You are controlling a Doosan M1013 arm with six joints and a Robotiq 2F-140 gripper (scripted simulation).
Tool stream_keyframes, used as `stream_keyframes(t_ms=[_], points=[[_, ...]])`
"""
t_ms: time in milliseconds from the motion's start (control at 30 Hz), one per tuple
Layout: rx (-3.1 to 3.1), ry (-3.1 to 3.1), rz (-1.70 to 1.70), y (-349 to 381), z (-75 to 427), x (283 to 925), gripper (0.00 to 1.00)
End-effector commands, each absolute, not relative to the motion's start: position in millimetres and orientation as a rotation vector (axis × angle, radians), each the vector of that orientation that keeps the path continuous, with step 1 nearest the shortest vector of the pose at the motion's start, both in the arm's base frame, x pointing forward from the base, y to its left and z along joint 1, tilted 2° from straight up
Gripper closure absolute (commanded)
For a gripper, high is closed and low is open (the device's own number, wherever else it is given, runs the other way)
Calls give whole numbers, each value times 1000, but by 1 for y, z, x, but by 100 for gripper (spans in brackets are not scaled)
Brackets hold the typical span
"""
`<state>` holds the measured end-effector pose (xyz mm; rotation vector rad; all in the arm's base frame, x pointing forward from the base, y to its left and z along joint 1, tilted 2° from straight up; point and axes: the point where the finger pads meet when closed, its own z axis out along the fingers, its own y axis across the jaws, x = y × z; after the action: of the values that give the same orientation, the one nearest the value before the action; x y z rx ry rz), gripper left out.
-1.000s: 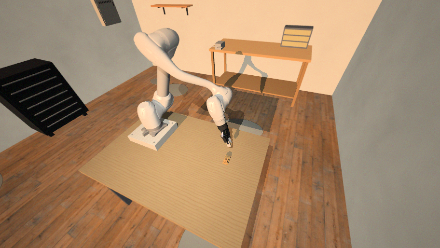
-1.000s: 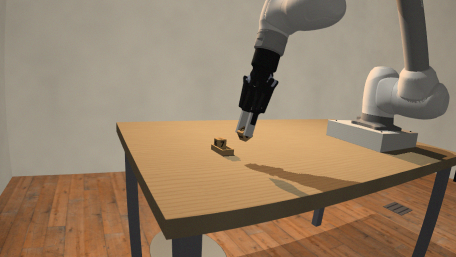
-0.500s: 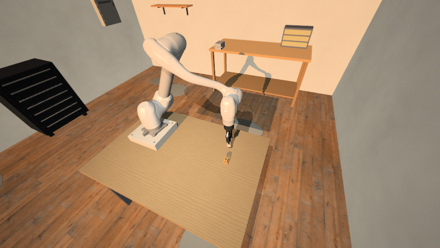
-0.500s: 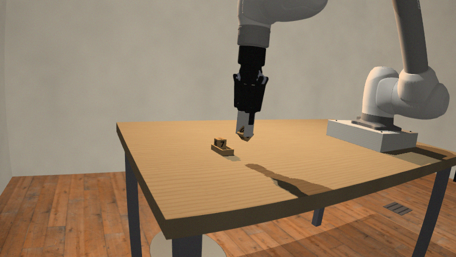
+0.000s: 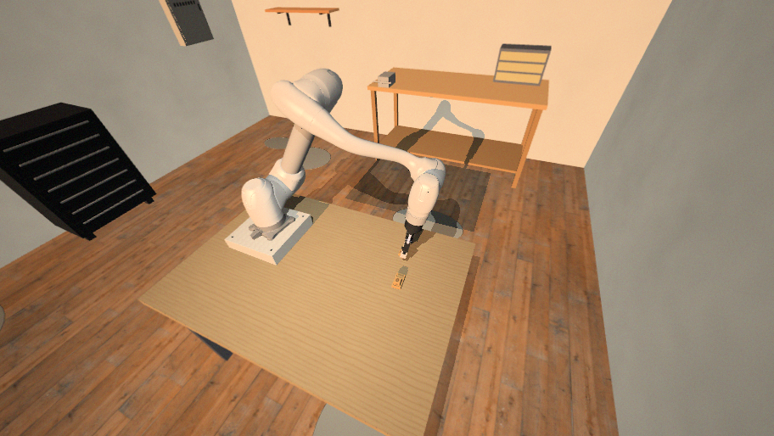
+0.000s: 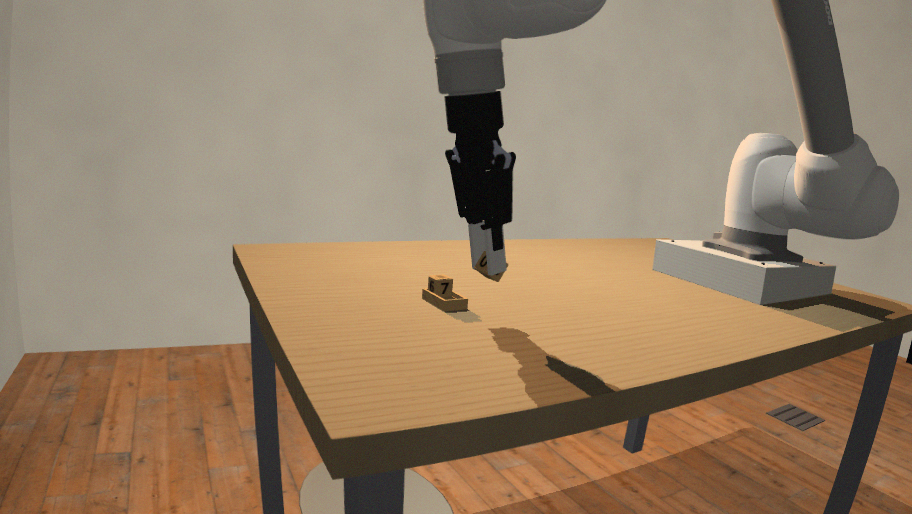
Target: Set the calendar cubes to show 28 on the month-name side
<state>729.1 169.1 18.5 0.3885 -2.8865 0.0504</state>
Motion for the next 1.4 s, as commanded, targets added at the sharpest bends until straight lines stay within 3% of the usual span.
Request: stream_keyframes(t_ms=[0,1367], points=[[377,-2829,68,170,20,733,76],[305,-2311,143,174,12,747,76]])
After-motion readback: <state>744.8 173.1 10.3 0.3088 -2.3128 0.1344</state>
